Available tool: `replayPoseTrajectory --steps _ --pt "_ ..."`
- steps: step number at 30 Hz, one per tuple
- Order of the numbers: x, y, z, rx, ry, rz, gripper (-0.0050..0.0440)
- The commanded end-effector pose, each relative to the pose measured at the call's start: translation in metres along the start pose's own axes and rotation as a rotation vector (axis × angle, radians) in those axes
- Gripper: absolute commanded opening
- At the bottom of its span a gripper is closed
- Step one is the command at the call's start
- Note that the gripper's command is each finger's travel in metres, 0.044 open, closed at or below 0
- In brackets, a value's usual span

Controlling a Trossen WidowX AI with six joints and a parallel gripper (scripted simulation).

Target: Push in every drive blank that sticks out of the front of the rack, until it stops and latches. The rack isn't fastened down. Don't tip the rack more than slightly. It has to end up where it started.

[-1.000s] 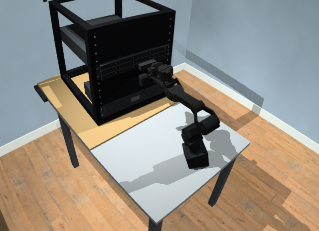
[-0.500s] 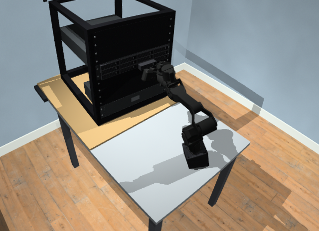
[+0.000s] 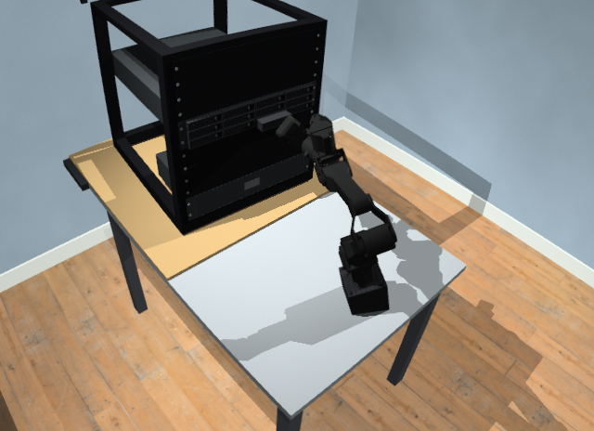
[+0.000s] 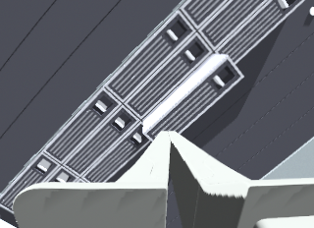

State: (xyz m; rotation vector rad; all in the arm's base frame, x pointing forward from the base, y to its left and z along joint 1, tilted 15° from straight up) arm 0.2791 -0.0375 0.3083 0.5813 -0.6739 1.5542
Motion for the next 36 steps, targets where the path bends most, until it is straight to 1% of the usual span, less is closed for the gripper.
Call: replayPoseTrajectory --steps 1,8,15,17,28,36 --pt "-0.002 0.004 0.002 0.0 -0.096 0.024 -0.005" --pt "-0.009 0.009 0.006 0.009 -0.334 0.038 -0.005" --pt "-0.015 0.013 0.009 0.021 -0.531 0.047 -0.005" --pt "-0.015 0.013 0.009 0.021 -0.531 0.047 -0.005" --pt "-0.021 0.018 0.011 0.035 -0.727 0.054 -0.005" --pt "-0.023 0.019 0.012 0.038 -0.774 0.056 -0.005"
Point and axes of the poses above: the point midway between the two fingers, 35 mm back from their tips, its own y axis back along the fingers, its own x axis across the jaws, z = x × y, the point moved 3 cm from there along y, back along the fingers, and after that the axes turned 13 degrees about y, right-handed, at the moved point
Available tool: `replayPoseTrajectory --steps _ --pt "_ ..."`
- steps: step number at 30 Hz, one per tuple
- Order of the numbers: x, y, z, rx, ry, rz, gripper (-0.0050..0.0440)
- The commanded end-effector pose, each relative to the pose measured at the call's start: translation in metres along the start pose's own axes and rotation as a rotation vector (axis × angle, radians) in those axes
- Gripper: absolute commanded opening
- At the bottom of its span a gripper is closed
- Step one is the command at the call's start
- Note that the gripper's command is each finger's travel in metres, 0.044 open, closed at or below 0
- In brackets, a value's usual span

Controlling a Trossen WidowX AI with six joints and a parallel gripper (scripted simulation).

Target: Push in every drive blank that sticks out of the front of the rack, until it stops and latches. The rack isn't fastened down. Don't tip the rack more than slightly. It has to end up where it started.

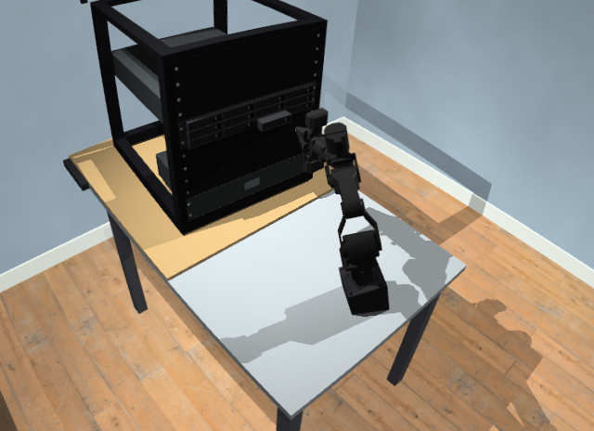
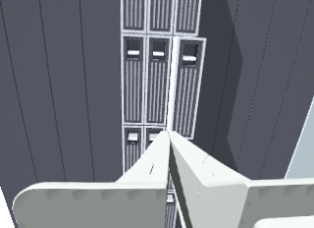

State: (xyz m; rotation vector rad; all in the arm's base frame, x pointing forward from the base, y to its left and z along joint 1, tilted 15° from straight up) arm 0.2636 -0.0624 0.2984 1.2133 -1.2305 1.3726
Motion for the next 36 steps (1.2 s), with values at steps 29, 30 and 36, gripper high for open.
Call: replayPoseTrajectory --steps 29,30,36 --pt "0.001 -0.006 0.001 0.003 -0.029 0.007 -0.005" --pt "0.001 -0.01 0.001 0.003 -0.029 0.007 -0.005" --pt "0.001 -0.029 0.001 0.003 -0.029 0.007 -0.005"
Point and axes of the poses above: the point midway between the two fingers, 35 mm back from their tips, its own y axis back along the fingers, its own x axis across the jaws, z = x × y, the point moved 3 cm from there along y, back along the fingers, and after that the axes turned 13 degrees about y, right-handed, at the moved point
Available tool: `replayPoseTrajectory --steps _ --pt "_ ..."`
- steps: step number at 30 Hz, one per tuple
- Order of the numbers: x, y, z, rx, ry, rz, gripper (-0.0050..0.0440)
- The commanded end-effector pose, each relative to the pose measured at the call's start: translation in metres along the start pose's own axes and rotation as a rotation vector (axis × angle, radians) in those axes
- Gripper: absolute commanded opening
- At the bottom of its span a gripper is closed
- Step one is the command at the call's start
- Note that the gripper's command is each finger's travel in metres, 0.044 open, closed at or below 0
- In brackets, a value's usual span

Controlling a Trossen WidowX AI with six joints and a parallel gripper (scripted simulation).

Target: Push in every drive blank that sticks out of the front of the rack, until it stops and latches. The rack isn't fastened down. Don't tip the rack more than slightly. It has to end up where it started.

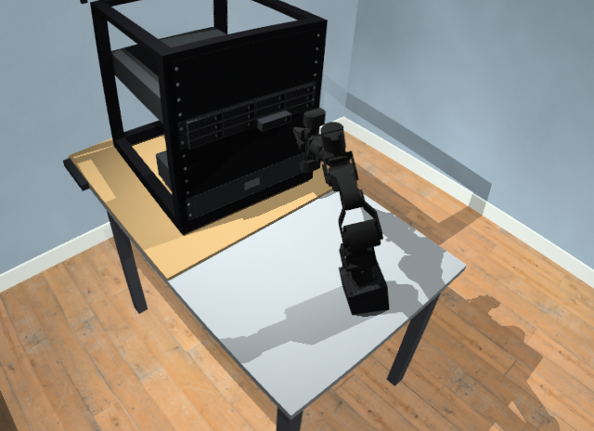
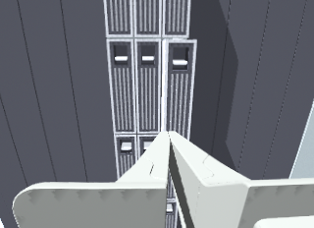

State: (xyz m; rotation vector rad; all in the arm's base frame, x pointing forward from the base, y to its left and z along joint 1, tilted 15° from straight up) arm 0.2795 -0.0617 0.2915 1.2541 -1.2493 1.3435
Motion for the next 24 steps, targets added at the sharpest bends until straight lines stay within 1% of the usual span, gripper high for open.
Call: replayPoseTrajectory --steps 1,5,13,20,24 --pt "0.01 -0.018 0.0 0.003 0.013 0.021 -0.005" --pt "0.01 -0.029 0.0 0.003 0.013 0.021 -0.005" --pt "0.01 -0.034 0.0 0.003 0.013 0.021 -0.005" --pt "0.011 -0.065 0.0 0.003 0.013 0.021 -0.005" --pt "0.011 -0.068 0.0 0.003 0.013 0.021 -0.005"
Point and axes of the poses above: the point midway between the two fingers, 35 mm back from their tips, its own y axis back along the fingers, its own x axis across the jaws, z = x × y, the point moved 3 cm from there along y, back along the fingers, and after that the axes turned 13 degrees about y, right-handed, at the moved point
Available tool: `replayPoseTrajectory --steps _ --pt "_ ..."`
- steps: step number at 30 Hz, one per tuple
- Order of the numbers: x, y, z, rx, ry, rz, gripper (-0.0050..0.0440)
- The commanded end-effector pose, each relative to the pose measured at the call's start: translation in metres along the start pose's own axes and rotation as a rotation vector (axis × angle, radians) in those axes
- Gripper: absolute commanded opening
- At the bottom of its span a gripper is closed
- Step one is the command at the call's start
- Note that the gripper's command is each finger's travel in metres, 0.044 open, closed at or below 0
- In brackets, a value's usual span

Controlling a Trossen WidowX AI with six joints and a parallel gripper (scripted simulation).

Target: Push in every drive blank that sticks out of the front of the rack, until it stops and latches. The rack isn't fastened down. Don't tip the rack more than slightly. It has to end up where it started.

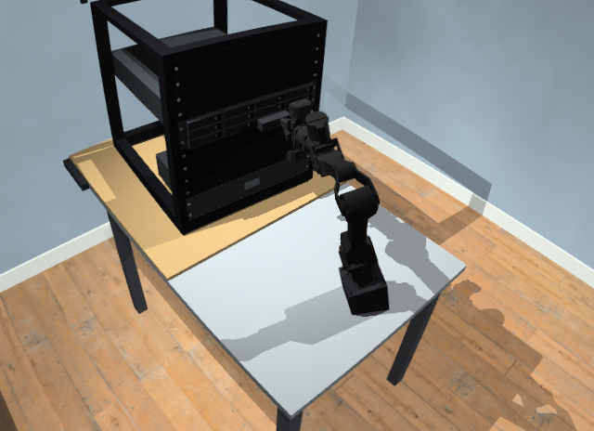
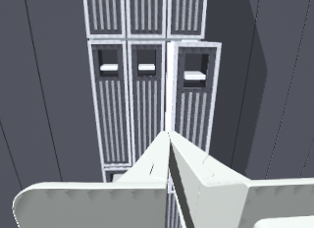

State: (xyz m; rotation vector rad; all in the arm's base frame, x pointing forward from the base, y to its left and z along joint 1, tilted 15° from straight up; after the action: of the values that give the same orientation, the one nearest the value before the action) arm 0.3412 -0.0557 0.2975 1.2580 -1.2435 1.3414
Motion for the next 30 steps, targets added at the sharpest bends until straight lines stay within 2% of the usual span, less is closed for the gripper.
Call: replayPoseTrajectory --steps 1,30 --pt "0.0109 -0.006 -0.0005 0.001 0.013 0.026 -0.005" --pt "0.0207 -0.0096 -0.0011 0.001 0.013 0.026 -0.005"
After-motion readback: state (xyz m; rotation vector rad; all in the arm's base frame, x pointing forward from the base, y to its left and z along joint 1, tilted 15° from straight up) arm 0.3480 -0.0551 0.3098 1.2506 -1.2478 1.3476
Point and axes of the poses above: the point midway between the two fingers, 35 mm back from their tips, its own y axis back along the fingers, its own x axis across the jaws, z = x × y, the point moved 3 cm from there along y, back along the fingers, and after that the axes turned 13 degrees about y, right-handed, at the moved point
